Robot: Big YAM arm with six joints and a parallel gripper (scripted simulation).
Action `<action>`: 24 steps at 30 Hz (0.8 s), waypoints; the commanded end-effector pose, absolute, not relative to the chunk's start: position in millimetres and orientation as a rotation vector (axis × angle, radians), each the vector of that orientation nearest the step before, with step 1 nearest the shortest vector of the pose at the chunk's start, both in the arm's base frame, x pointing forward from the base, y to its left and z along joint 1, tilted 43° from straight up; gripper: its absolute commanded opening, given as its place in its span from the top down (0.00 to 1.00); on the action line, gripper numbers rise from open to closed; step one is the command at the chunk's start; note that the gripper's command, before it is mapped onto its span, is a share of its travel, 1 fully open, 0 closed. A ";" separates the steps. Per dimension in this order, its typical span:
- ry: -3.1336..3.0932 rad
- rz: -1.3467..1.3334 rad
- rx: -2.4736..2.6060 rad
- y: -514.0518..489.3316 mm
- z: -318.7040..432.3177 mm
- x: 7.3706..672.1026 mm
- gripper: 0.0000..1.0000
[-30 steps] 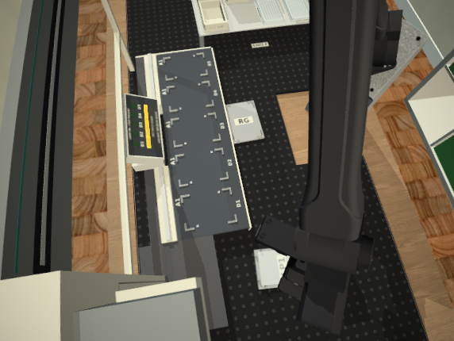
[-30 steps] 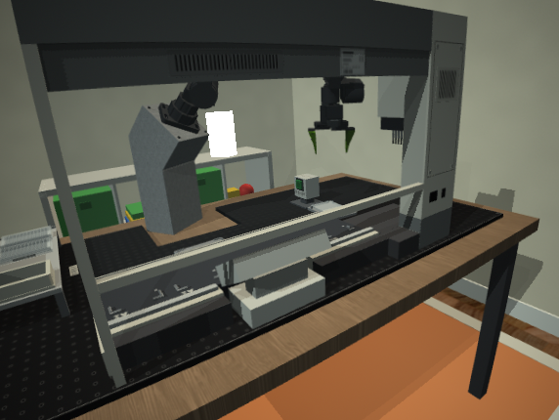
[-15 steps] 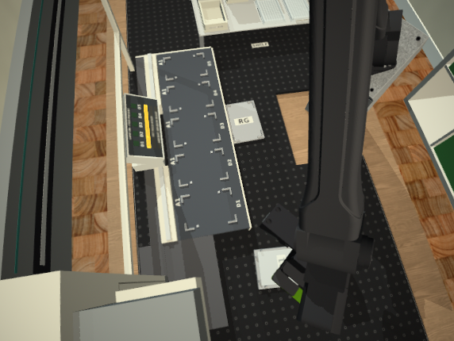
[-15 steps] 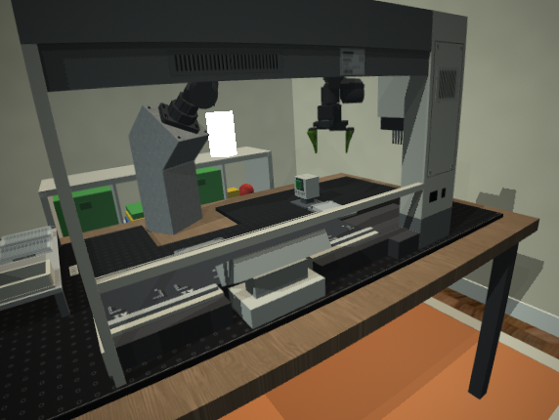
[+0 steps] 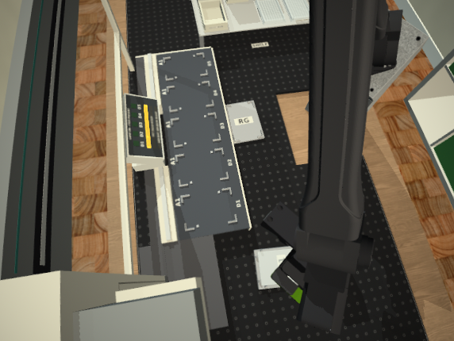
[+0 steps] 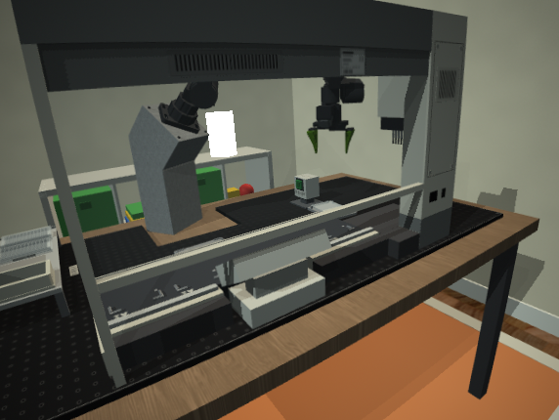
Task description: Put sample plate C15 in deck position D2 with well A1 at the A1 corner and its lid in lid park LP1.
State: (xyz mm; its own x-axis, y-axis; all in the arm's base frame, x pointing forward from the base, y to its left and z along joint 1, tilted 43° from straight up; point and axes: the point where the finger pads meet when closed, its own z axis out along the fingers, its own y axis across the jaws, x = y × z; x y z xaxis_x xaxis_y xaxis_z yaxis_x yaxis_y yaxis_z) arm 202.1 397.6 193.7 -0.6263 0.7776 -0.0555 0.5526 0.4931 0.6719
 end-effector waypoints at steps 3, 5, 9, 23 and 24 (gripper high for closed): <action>2.370 0.971 1.119 410.0 225.4 197.9 0.00; 2.370 0.971 1.119 410.0 225.4 197.9 0.00; 2.370 0.972 1.118 409.7 225.7 198.1 0.00; 2.327 0.979 1.248 380.0 203.7 209.0 0.00; 2.319 0.985 1.274 375.5 201.6 209.7 0.00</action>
